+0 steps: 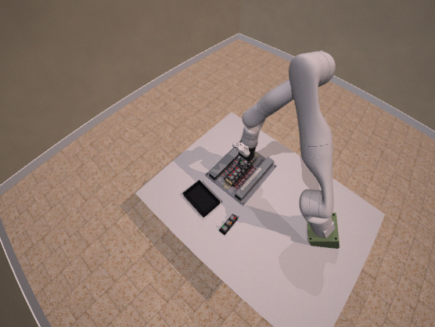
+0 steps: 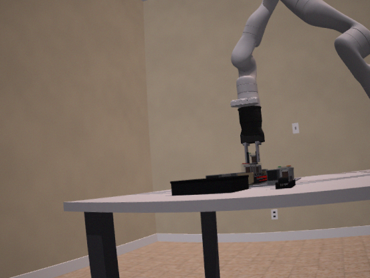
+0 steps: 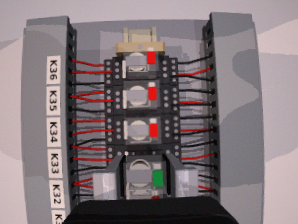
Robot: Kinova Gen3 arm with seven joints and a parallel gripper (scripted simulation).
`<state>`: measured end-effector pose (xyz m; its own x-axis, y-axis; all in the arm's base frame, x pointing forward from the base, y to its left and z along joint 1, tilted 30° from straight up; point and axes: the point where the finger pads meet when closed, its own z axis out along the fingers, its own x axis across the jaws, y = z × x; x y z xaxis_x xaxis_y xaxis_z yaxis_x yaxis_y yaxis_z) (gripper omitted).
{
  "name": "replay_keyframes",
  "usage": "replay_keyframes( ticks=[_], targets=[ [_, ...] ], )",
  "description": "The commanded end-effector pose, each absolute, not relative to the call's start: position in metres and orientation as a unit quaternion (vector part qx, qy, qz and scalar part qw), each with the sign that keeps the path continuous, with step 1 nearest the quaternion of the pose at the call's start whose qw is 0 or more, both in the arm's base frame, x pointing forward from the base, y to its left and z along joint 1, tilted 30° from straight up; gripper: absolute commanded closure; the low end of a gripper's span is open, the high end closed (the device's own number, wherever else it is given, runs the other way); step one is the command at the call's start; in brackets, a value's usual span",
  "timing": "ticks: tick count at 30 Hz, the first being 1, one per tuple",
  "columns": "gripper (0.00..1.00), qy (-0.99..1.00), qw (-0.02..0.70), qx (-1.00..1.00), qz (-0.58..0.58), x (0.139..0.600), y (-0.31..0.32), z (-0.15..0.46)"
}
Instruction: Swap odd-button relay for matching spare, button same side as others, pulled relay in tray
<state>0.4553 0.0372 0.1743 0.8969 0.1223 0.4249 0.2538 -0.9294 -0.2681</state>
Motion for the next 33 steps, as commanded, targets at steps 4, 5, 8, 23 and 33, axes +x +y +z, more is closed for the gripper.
replay_keyframes(
  ticks=[4, 5, 8, 23, 33],
  targets=[
    [1.00, -0.098, 0.160, -0.961, -0.205, 0.456, 0.037, 0.174],
    [1.00, -0.097, 0.160, -0.961, -0.205, 0.456, 0.037, 0.174],
    [1.00, -0.097, 0.160, -0.961, -0.205, 0.456, 0.037, 0.174],
    [1.00, -0.097, 0.160, -0.961, -0.205, 0.456, 0.038, 0.173],
    [1.00, -0.097, 0.160, -0.961, -0.206, 0.450, 0.032, 0.187]
  ],
)
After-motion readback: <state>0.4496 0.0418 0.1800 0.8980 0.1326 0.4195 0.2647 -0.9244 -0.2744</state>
